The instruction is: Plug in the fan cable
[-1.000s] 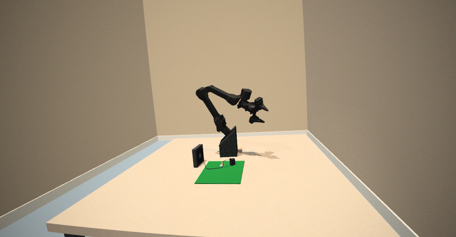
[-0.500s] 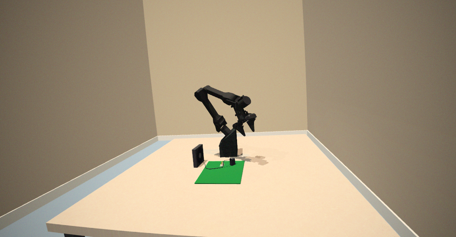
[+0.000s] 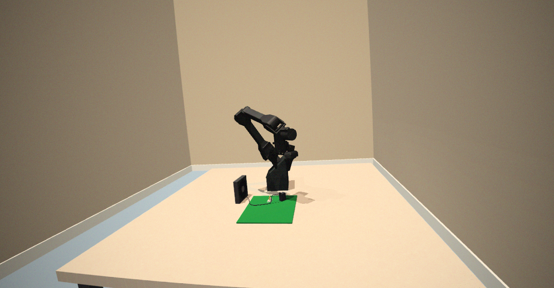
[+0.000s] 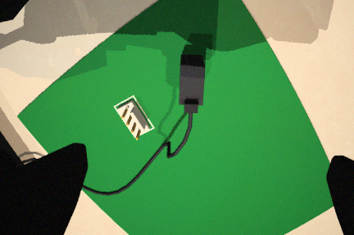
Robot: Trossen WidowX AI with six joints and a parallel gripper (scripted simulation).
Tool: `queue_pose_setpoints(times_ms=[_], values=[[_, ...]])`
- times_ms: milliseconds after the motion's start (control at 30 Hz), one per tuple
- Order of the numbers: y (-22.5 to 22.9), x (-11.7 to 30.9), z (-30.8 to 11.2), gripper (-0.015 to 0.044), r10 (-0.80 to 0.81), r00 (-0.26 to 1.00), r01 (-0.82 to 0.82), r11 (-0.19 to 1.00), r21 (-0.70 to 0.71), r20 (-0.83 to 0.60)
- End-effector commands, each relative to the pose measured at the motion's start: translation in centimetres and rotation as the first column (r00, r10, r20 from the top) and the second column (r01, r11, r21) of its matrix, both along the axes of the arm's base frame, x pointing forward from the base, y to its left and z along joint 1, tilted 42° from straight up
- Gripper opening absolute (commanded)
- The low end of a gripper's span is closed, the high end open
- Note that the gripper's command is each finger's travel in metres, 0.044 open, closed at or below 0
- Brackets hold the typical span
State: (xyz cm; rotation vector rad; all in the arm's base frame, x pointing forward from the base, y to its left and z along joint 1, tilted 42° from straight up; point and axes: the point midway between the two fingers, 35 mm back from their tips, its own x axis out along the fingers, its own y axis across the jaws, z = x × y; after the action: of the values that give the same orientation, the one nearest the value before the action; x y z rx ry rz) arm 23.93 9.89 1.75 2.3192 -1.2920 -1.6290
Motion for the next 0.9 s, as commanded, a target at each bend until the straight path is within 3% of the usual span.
queue_pose_setpoints(times_ms=[0,300,867], values=[[-0.4,0.1,0.3,0.0440,0.000,1.000,-0.001,1.000,-0.020,-0.018],[-6.8,1.1,-7.0,0.0440,0.000,1.000,-0.001,1.000,-0.023,-0.017],[-7.4,1.1,-7.7,0.0440,0.000,1.000,-0.001,1.000,-0.024,-0.017]])
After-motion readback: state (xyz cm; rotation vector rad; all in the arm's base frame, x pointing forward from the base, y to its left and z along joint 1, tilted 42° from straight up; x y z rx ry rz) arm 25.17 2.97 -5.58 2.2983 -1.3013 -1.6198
